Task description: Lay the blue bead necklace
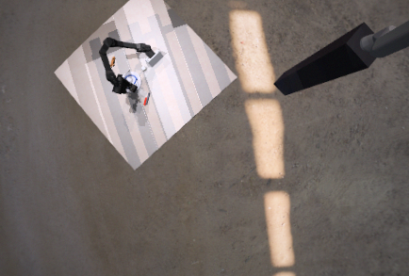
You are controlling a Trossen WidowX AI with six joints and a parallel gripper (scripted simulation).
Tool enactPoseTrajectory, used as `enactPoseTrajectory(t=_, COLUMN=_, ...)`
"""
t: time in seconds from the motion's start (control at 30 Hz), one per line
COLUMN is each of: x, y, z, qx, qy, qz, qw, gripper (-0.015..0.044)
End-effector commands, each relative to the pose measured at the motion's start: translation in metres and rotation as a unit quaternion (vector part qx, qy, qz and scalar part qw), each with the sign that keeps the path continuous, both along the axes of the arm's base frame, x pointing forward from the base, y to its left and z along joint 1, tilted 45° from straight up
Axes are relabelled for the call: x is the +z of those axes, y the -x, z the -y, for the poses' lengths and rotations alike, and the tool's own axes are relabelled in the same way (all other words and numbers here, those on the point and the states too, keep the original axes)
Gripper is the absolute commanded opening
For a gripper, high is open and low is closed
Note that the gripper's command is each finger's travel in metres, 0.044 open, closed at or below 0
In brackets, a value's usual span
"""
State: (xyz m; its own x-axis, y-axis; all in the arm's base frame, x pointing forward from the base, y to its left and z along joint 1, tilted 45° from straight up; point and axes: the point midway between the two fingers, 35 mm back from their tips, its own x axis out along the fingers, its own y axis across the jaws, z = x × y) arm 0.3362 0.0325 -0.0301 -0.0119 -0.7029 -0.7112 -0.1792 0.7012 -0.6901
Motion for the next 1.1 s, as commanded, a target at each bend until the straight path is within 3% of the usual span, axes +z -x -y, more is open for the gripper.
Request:
enactPoseTrajectory(t=0.0, x=0.000, y=0.000, z=0.000, qx=0.000, qy=0.000, qz=0.000, qw=1.000, gripper=0.0120)
enactPoseTrajectory(t=0.83, x=-0.023, y=0.001, z=0.022, qx=0.000, qy=0.003, qz=-0.003, qw=1.000, gripper=0.0120)
enactPoseTrajectory(t=0.97, x=-0.021, y=0.001, z=0.021, qx=-0.004, qy=0.001, qz=-0.001, qw=1.000, gripper=0.0015)
enactPoseTrajectory(t=1.07, x=-0.021, y=0.001, z=0.021, qx=-0.004, qy=0.001, qz=-0.001, qw=1.000, gripper=0.0000)
